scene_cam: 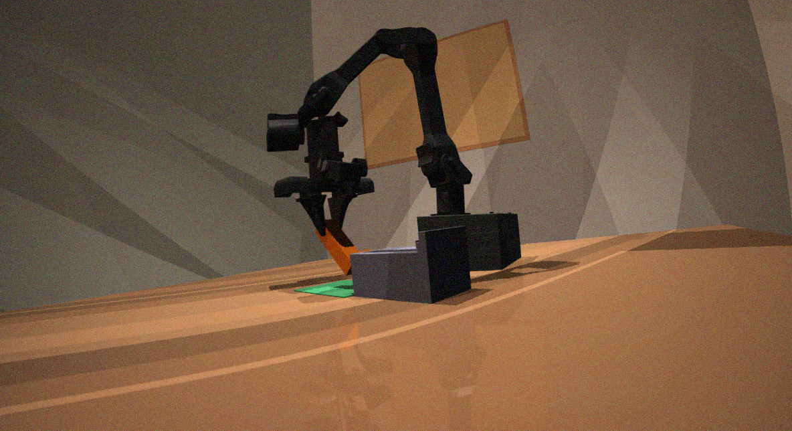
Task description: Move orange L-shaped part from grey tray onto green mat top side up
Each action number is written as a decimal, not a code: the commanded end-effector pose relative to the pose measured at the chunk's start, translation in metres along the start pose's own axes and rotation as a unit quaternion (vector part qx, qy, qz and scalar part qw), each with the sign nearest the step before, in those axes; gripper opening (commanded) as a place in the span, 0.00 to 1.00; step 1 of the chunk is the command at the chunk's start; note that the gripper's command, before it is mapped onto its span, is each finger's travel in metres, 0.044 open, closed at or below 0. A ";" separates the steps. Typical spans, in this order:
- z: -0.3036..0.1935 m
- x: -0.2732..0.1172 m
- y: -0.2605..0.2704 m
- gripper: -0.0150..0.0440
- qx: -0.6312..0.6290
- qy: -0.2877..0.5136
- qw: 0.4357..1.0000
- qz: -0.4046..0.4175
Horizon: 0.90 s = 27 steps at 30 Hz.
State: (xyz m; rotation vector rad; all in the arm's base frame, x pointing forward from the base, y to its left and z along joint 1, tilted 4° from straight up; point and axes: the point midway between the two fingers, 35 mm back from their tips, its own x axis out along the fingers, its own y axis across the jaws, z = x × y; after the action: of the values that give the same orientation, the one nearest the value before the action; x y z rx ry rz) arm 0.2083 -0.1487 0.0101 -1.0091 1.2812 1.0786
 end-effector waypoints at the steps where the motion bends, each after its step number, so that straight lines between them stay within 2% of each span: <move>1: 0.000 0.007 0.001 0.25 0.000 0.001 1.000 0.002; 11: 0.000 0.022 0.002 0.25 0.000 0.001 1.000 0.002; 23: 0.001 0.022 0.002 0.25 -0.001 -0.001 1.000 0.002; 27: 0.001 0.022 0.002 0.43 -0.001 -0.001 1.000 0.002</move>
State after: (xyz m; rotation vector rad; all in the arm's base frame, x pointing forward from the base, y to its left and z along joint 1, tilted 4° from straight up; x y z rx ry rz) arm 0.2067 -0.1468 -0.0120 -1.0075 1.2814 1.0840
